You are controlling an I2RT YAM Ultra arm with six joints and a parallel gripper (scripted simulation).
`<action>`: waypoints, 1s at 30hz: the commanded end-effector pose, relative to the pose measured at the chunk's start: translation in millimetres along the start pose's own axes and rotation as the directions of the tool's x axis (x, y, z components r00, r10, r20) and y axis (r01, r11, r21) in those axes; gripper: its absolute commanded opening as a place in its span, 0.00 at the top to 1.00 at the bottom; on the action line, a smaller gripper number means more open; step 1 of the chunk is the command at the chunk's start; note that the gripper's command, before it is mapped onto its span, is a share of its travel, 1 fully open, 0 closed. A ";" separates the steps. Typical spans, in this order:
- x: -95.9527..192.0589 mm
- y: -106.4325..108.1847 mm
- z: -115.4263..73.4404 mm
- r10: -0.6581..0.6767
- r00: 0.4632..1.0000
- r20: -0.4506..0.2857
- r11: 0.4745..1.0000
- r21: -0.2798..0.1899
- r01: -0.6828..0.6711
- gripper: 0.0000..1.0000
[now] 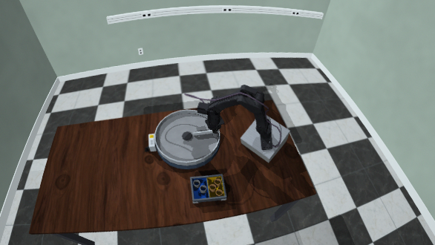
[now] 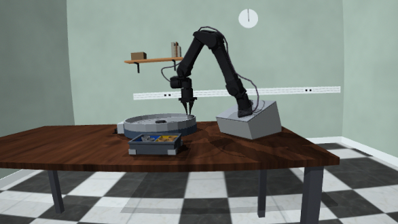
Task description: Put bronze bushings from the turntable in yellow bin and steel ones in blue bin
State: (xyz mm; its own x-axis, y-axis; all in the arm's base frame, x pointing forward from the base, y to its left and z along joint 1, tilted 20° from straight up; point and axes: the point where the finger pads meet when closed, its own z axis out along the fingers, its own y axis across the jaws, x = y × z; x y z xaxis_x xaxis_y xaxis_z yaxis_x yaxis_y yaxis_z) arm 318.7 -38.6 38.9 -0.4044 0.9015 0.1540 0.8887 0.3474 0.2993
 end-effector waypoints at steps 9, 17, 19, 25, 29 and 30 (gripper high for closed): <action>-5.3 12.7 -16.4 -0.008 0.999 0.038 0.999 -0.031 0.009 0.86; -6.3 13.3 -17.2 -0.006 0.999 0.039 0.999 -0.031 0.007 0.86; -6.3 13.3 -17.2 -0.006 0.999 0.039 0.999 -0.031 0.007 0.86; -6.3 13.3 -17.2 -0.006 0.999 0.039 0.999 -0.031 0.007 0.86; -6.3 13.3 -17.2 -0.006 0.999 0.039 0.999 -0.031 0.007 0.86; -6.3 13.3 -17.2 -0.006 0.999 0.039 0.999 -0.031 0.007 0.86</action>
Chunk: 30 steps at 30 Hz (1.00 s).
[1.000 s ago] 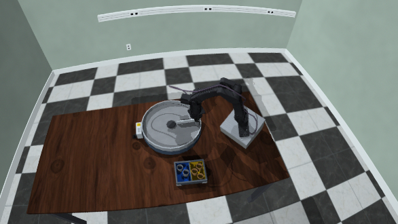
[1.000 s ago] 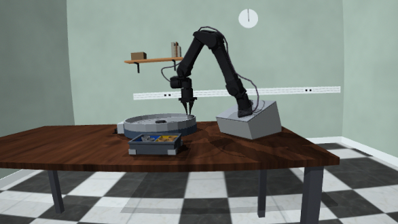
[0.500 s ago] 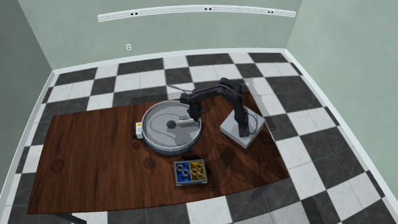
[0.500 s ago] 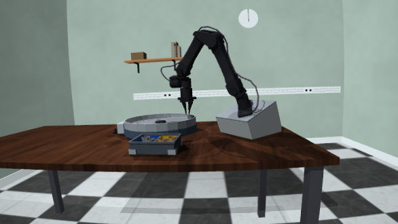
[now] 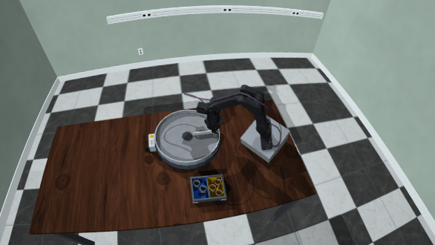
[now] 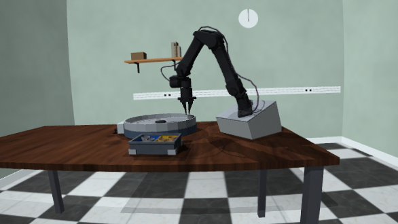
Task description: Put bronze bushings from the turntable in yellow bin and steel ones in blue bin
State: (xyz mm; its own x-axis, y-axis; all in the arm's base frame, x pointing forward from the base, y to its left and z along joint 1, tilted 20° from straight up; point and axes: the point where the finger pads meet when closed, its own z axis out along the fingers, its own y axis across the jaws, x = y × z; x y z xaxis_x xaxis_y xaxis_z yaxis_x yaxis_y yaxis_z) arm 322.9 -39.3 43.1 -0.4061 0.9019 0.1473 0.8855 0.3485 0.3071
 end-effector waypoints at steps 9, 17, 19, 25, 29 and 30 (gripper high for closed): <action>-4.7 8.7 -13.9 -0.003 0.999 0.033 1.000 -0.024 0.004 0.86; -4.7 8.7 -13.9 -0.003 0.999 0.033 1.000 -0.024 0.004 0.86; -4.7 8.6 -13.9 -0.003 0.999 0.033 1.000 -0.024 0.004 0.86; -0.3 -3.0 -3.1 0.002 1.000 0.023 1.000 -0.011 -0.002 0.86; -7.5 10.6 -11.9 -0.010 0.999 0.048 0.999 -0.043 0.012 0.86; -7.3 10.3 -11.9 -0.010 0.999 0.047 0.999 -0.042 0.012 0.86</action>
